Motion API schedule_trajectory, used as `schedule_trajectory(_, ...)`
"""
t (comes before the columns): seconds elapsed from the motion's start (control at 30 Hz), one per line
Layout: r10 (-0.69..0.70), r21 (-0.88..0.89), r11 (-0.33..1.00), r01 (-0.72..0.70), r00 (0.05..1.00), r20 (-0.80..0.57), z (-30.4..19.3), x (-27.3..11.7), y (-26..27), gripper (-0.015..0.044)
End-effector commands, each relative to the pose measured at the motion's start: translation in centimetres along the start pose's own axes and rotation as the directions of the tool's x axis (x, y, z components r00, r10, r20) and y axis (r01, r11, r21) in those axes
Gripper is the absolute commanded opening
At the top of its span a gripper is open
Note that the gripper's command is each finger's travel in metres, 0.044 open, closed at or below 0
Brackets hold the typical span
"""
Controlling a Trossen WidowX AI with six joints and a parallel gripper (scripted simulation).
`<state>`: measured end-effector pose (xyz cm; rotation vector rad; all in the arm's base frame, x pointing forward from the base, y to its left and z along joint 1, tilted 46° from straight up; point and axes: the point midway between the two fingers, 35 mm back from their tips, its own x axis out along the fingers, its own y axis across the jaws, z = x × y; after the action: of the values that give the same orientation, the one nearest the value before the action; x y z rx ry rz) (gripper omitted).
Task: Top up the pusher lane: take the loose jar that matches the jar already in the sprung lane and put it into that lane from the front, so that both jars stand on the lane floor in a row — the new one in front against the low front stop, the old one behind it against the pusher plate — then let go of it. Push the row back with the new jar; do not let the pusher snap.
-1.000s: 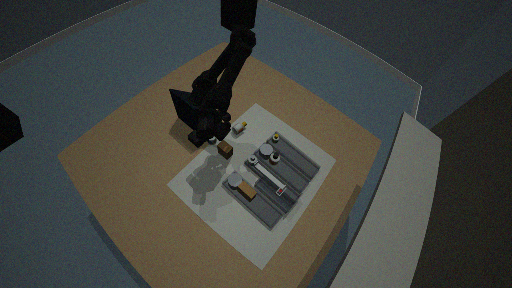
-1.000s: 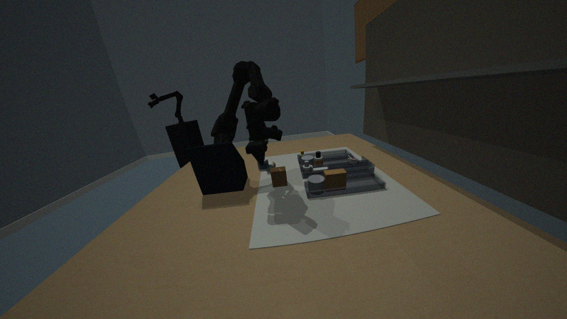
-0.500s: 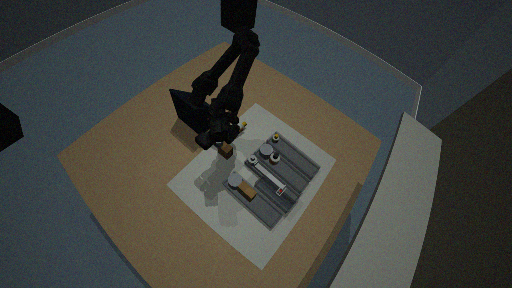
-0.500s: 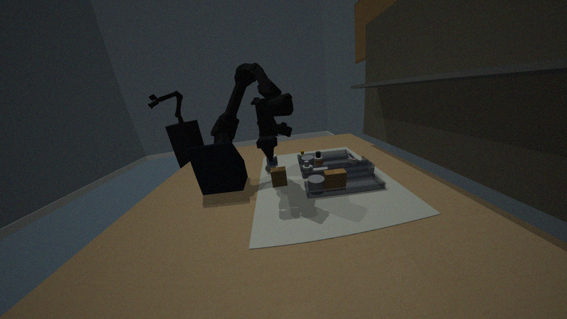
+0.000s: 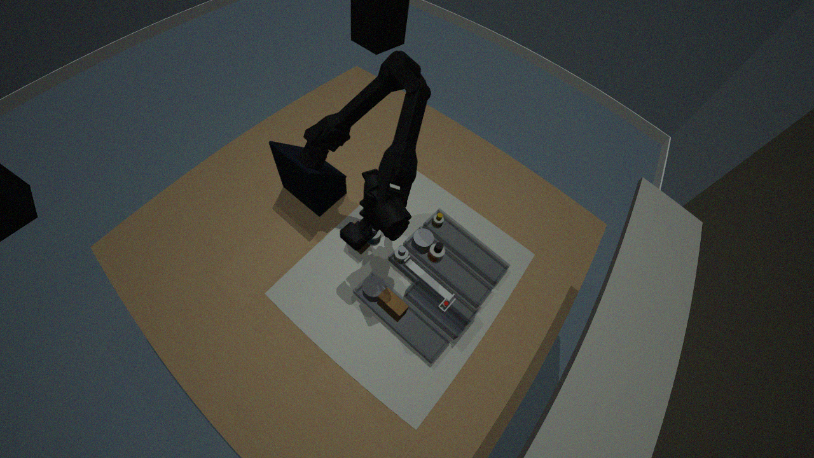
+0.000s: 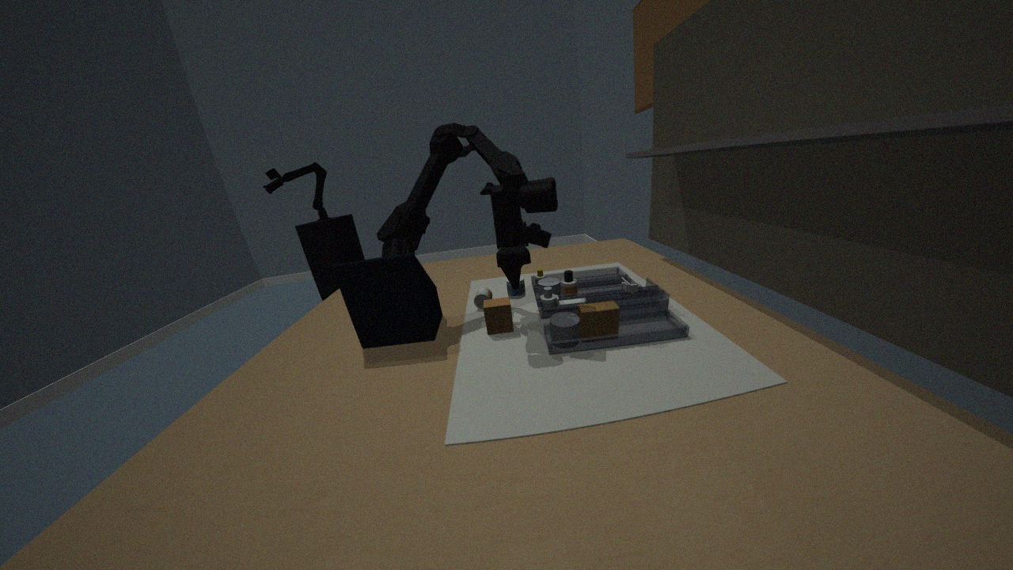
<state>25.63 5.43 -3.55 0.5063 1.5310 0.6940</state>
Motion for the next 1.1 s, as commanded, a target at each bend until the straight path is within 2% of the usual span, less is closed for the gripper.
schedule_trajectory(0.0,0.014,-0.001,1.000,-0.014,1.000,0.002,1.4,0.7,1.4,0.0000)
schedule_trajectory(0.2,0.034,0.031,0.999,-0.034,0.999,-0.005,3.2,2.0,3.6,0.0000)
schedule_trajectory(0.6,0.036,0.033,0.999,-0.036,0.999,-0.005,3.1,4.5,3.7,0.0000)
schedule_trajectory(1.07,0.036,0.033,0.999,-0.036,0.999,-0.005,3.5,4.5,3.7,0.0000)
